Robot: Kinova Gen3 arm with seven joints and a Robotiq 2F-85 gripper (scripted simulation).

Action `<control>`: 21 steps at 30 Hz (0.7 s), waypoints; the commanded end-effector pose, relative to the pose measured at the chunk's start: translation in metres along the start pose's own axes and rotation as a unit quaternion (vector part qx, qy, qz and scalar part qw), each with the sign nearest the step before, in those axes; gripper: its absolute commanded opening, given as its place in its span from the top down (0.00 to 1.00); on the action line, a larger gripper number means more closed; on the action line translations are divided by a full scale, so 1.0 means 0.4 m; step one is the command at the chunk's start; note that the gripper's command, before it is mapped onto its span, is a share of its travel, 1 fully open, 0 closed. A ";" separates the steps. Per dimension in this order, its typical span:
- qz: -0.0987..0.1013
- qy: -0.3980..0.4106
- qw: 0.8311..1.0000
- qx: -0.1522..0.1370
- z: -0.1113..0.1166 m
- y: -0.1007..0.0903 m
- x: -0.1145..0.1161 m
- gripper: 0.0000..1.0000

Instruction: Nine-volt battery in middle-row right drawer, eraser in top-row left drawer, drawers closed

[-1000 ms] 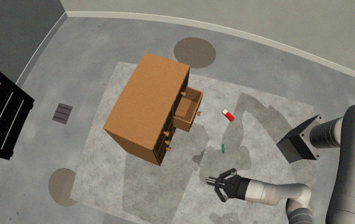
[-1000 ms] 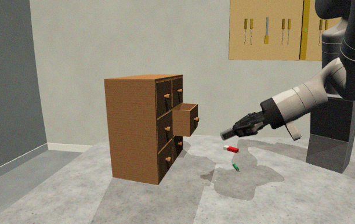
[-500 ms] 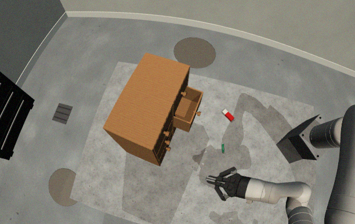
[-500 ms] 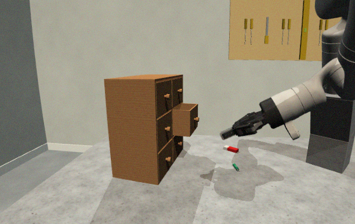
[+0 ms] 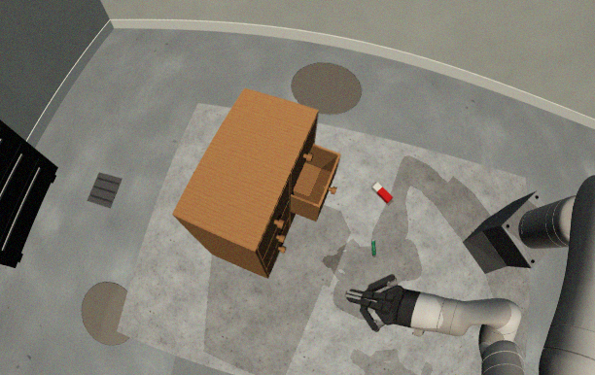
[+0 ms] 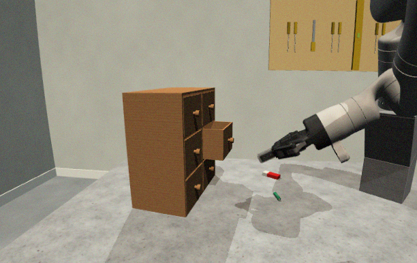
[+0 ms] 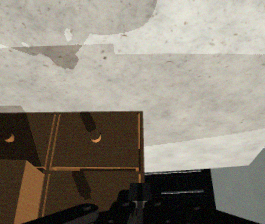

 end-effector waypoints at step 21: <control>0.002 -0.003 1.000 -0.001 -0.016 0.020 -0.074 1.00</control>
Point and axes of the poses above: the point where the finger pads meet when closed, its own y axis out along the fingers, its own x axis across the jaws, z = x × y, the point moved 4 cm from there along -y, back along the fingers, and after that the axes turned 8 degrees about y, right-handed, at the moved point
